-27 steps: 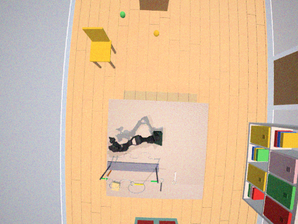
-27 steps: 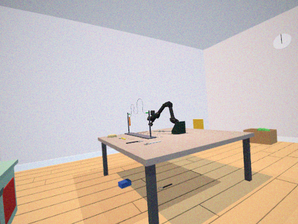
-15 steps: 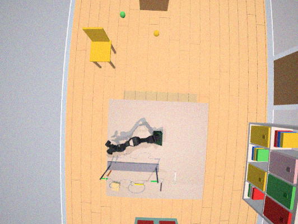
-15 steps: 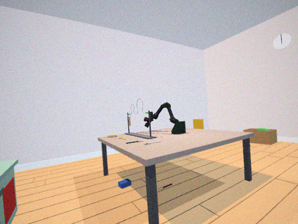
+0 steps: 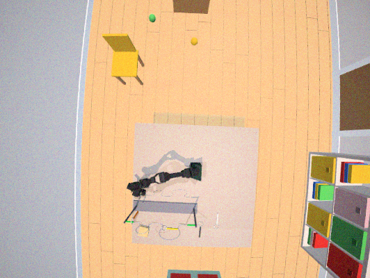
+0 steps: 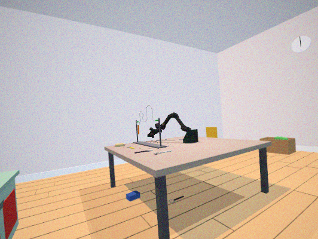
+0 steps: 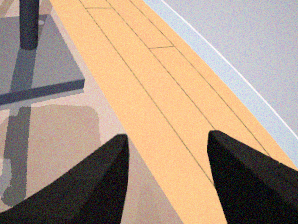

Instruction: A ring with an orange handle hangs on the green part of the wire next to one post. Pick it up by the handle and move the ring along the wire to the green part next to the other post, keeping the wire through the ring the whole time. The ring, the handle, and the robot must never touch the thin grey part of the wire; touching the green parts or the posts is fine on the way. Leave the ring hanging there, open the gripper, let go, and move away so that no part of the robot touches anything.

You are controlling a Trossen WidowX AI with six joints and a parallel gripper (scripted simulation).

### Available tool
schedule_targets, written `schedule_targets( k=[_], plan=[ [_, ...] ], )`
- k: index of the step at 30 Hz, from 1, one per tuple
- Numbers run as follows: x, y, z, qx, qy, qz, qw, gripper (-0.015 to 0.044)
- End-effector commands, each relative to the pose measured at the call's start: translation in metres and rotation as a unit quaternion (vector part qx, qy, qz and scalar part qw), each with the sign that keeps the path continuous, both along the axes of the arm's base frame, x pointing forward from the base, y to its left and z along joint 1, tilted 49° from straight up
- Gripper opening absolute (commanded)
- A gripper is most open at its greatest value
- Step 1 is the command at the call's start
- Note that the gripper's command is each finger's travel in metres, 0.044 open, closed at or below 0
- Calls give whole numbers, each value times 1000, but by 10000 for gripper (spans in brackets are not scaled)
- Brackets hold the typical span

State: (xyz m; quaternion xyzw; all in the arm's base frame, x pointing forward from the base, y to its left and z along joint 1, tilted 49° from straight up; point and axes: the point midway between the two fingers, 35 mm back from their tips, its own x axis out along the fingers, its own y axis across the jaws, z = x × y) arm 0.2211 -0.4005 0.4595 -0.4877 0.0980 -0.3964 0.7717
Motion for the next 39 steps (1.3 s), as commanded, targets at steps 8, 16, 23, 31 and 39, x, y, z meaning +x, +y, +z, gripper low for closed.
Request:
schedule_targets(
  k=[8, 16, 23, 31, 39],
  plan=[
    [54, 18, -26, 80, 61, 301, 948, 160],
    [59, 29, -34, 106, 72, 389, 912, 160],
    [76, 43, -23, 108, 70, 390, 912, 160],
    [102, 69, -5, 106, 69, 390, 912, 160],
    [109, 69, -4, 106, 69, 390, 912, 160]
  ],
)
